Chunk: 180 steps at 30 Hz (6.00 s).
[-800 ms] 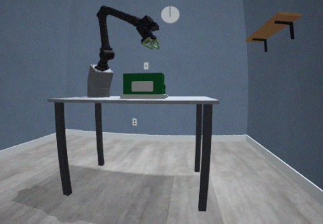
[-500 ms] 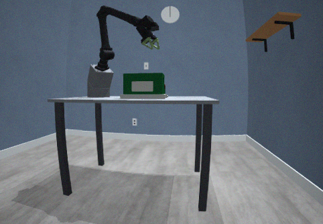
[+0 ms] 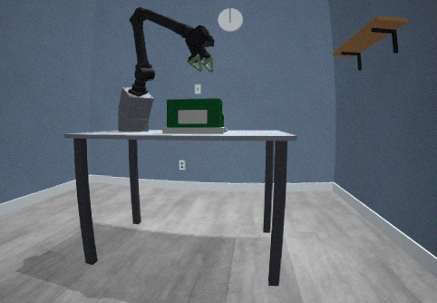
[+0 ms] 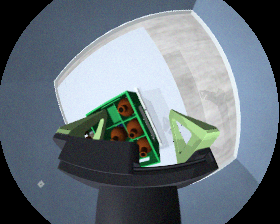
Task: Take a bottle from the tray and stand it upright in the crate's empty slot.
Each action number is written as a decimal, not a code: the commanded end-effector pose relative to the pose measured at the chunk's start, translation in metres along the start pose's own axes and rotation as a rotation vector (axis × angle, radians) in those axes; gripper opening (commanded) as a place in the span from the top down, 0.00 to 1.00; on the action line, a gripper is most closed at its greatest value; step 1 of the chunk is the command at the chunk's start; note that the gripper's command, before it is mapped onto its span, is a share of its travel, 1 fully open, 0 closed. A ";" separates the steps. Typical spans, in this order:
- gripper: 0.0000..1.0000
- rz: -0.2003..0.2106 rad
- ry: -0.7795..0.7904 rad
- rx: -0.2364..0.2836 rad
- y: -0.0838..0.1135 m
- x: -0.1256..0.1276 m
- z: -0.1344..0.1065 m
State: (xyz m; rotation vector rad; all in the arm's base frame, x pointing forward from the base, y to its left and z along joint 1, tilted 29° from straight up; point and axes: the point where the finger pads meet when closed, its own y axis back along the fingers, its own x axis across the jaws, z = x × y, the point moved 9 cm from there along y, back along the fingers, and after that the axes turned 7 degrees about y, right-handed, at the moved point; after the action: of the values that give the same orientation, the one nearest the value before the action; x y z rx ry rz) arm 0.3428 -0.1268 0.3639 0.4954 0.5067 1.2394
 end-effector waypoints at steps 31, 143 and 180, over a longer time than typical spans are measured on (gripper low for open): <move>1.00 -0.180 -0.315 0.412 -0.044 0.051 -0.073; 0.39 -0.167 -0.243 0.433 -0.049 0.331 -0.182; 0.39 -0.161 -0.242 0.430 -0.080 0.330 -0.195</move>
State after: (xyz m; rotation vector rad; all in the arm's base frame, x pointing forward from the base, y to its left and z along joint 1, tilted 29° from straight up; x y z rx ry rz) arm 0.3606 0.1861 0.1354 0.9401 0.5866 0.8953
